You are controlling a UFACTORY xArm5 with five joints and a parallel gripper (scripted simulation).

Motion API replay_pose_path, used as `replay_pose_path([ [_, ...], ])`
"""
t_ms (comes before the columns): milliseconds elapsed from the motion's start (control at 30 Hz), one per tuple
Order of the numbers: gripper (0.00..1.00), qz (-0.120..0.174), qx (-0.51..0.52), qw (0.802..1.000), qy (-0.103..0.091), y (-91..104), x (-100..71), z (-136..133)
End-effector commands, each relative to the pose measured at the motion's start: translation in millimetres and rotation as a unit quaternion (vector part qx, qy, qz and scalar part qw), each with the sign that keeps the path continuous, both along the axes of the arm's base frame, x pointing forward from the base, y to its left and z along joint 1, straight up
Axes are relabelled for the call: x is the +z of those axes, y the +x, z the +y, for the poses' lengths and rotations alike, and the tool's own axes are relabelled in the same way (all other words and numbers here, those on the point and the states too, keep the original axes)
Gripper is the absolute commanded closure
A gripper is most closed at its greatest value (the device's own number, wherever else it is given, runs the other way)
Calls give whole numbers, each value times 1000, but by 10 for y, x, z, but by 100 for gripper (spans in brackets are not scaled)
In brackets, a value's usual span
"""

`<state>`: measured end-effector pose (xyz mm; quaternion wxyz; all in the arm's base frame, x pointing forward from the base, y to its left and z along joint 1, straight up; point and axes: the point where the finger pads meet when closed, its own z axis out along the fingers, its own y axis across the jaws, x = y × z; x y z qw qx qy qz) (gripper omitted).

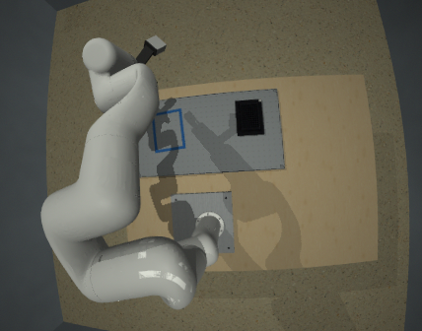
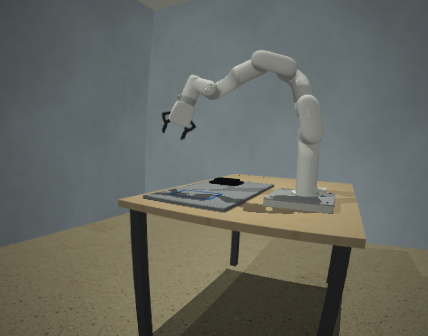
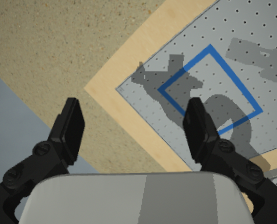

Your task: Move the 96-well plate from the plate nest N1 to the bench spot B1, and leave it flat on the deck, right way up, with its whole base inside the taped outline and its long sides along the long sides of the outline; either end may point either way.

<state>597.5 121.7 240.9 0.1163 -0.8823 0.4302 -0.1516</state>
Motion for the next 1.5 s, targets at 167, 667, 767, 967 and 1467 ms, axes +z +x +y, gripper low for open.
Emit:
replay_pose_path([
  [167, 0, 9, 28, 999, -25, 10, -139, -384],
  [667, 0, 28, 70, 996, -56, -34, -342, -898],
  [767, 0, 38, 93, 993, -67, -56, -396, -1054],
  [967, 0, 44, 106, 991, -75, -80, -449, -1192],
  [1467, 0, 70, 159, 980, -98, -218, -660, -1731],
])
